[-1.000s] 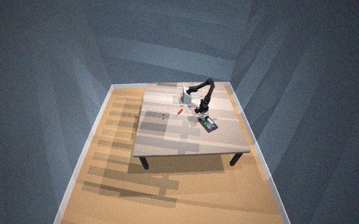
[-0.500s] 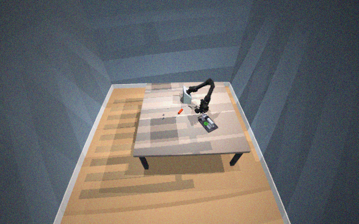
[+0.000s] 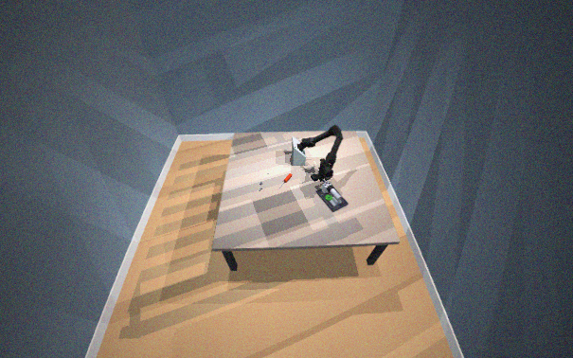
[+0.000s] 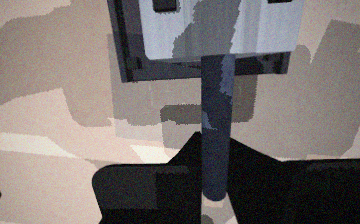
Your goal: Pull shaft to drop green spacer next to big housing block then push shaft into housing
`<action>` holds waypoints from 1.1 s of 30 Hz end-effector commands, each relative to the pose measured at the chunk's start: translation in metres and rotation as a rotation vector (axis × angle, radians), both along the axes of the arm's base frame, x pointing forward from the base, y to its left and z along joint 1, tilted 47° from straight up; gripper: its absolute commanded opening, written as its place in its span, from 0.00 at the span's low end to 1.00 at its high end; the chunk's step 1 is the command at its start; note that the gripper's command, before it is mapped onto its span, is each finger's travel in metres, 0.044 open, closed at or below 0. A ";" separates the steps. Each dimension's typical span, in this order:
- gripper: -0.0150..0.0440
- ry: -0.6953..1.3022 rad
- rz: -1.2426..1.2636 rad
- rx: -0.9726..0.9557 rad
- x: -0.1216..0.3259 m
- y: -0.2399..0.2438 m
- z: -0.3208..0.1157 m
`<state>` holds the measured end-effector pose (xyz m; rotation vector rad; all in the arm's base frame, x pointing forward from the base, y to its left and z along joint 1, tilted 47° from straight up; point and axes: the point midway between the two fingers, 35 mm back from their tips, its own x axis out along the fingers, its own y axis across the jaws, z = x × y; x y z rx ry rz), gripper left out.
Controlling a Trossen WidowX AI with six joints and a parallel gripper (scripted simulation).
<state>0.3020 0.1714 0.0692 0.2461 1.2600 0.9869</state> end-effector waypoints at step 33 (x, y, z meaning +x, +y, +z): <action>0.25 -0.005 -0.004 -0.003 0.011 0.003 0.005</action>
